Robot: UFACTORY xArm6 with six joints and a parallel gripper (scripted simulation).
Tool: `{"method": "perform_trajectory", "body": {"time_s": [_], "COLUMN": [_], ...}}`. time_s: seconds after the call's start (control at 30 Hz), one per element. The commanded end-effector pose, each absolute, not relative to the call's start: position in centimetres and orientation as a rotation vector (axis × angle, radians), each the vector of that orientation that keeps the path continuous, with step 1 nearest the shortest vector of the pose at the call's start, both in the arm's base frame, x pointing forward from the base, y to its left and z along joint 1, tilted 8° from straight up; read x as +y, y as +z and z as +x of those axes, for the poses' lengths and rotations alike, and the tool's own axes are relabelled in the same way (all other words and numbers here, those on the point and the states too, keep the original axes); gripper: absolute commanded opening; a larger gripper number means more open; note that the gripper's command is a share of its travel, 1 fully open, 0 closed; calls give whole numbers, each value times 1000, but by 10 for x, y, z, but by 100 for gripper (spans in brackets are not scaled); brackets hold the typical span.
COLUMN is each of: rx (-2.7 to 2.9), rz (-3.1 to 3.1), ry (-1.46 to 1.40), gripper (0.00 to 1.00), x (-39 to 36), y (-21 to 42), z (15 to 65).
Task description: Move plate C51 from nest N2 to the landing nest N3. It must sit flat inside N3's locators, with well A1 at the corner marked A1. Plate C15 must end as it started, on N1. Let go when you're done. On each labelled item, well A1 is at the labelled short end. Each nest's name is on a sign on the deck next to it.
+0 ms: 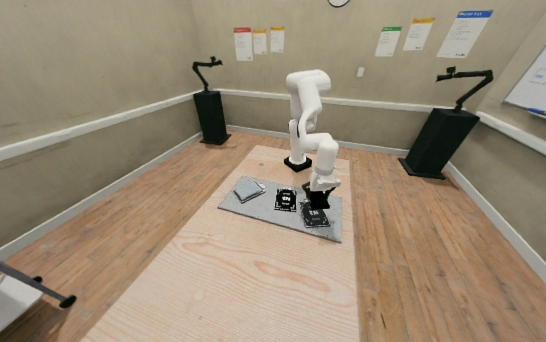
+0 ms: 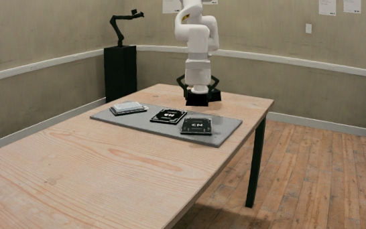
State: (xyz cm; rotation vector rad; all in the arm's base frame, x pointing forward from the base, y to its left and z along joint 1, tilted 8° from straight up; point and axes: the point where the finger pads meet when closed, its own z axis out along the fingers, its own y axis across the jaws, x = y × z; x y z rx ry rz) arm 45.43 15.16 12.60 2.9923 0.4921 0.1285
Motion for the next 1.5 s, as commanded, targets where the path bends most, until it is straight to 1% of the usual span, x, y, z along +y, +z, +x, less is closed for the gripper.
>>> {"method": "perform_trajectory", "body": {"time_s": [0.0,0.23,0.47,1.47], "rx": [492,492,150,150], "rz": [2993,2993,3039,3038], "ry": [134,134,152,152], "gripper": [0,0,0,0], "x": [152,152,120,0], "y": [130,130,131,137], "z": [455,455,442,391]}}
